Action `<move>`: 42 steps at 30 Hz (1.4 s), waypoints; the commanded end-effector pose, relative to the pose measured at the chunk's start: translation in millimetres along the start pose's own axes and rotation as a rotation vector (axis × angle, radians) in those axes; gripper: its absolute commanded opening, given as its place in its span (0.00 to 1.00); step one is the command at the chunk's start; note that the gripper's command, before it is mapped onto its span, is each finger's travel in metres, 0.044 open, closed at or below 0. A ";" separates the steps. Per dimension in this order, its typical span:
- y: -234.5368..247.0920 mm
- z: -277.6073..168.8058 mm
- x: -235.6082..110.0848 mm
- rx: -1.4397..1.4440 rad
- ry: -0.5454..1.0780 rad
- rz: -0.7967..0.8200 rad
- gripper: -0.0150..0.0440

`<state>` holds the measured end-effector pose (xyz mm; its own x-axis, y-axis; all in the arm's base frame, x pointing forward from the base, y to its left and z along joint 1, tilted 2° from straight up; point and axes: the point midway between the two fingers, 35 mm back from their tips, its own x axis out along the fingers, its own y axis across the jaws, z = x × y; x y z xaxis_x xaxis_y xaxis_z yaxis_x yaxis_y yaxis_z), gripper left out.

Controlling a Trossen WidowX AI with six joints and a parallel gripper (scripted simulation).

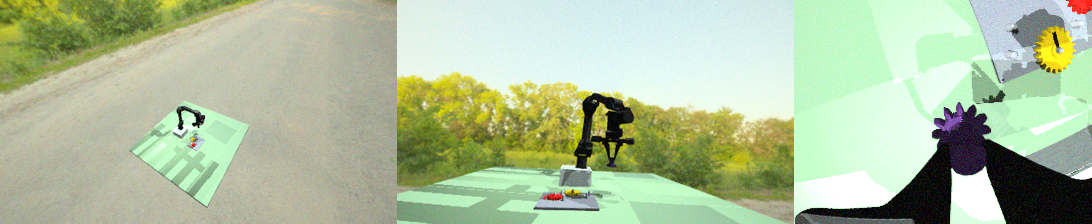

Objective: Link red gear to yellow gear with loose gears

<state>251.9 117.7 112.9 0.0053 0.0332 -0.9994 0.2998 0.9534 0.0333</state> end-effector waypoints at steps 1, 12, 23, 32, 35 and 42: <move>-6.7 5.8 4.5 -0.001 0.007 0.000 0.25; -25.3 21.3 11.8 0.022 0.003 -0.008 0.25; -43.3 35.8 19.1 0.017 0.001 -0.008 0.25; -58.8 46.2 24.7 0.012 -0.001 -0.006 0.25; -63.9 49.2 26.4 0.009 -0.002 -0.005 0.25; -76.8 56.4 30.9 0.006 -0.004 -0.005 0.25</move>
<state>282.1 36.2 83.2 0.0109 0.0295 -0.9995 0.3103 0.9501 0.0315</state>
